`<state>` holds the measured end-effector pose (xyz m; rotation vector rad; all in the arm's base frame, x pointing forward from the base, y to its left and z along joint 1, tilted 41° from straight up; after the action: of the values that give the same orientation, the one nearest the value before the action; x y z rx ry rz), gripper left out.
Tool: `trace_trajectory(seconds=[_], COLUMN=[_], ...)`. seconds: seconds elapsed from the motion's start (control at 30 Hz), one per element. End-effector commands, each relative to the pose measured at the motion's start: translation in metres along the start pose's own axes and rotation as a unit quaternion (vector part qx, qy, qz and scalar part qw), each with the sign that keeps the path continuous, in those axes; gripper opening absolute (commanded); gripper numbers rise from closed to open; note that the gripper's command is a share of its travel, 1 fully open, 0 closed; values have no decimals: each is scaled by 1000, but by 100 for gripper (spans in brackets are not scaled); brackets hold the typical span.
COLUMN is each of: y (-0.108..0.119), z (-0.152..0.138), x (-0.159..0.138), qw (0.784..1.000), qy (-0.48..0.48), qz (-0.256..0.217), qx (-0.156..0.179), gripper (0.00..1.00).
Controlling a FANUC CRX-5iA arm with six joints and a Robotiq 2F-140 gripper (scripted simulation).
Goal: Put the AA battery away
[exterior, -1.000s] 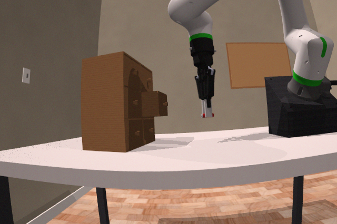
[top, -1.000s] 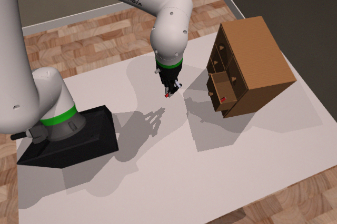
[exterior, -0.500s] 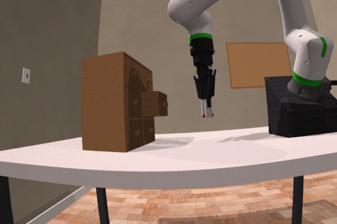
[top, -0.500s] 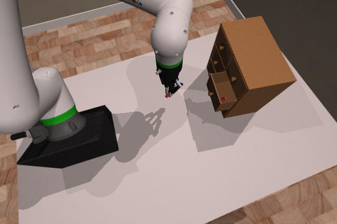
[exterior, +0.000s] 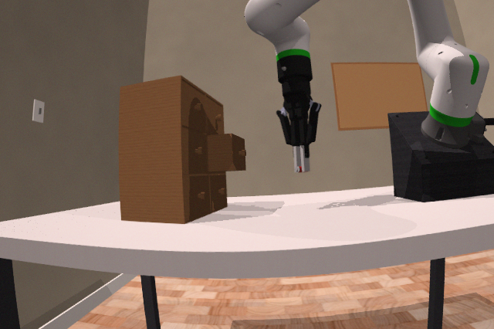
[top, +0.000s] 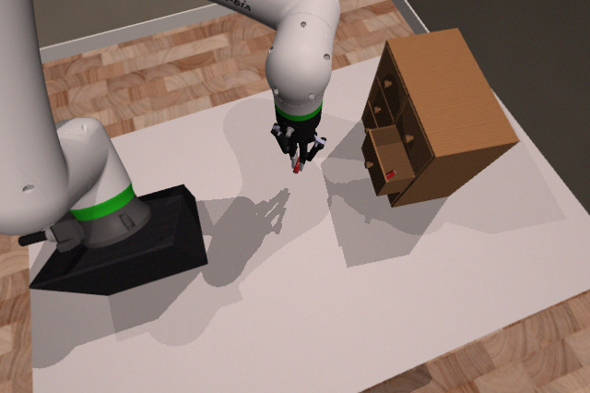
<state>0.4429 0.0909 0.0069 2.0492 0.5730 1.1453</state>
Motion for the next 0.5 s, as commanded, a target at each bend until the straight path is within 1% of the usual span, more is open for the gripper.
trace_trajectory(seconds=[0.0,0.2,0.27,0.3,0.47], y=[0,0,0,0,0], z=[4,8,8,9,14], x=[-1,-1,-1,-2,-3], qw=[990,964,964,946,909], qy=[139,264,264,325,418], qz=[0,0,0,0,0], qx=[0,0,0,0,0], gripper=[6,6,6,6,6])
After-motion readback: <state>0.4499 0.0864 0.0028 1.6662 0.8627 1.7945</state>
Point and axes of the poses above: the point where the finger pads meet when closed, its own y axis back along the fingers, its own z axis across the jaws, x = y × z, the point moved 1 cm from there along y, back along the fingers, and after that the axes turned 4 degrees about y, right-handed, at the moved point
